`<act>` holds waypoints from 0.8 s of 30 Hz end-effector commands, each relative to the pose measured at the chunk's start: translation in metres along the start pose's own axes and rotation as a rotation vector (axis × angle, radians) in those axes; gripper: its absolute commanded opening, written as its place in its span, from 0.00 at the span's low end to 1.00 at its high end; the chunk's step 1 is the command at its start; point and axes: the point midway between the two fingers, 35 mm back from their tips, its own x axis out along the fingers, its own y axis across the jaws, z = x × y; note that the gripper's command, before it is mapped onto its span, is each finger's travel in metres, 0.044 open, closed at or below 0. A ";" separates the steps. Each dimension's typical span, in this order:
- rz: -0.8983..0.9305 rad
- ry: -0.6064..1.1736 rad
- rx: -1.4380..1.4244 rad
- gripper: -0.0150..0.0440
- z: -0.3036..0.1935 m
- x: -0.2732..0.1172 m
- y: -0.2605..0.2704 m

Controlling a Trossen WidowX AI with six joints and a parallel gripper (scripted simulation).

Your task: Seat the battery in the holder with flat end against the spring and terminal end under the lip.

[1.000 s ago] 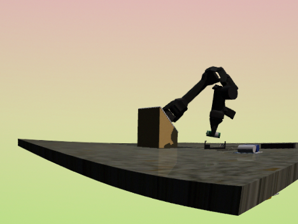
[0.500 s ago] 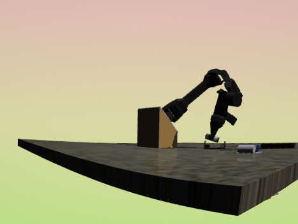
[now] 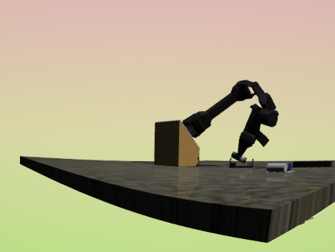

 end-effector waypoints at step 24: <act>0.003 0.091 0.002 0.39 0.015 0.003 0.000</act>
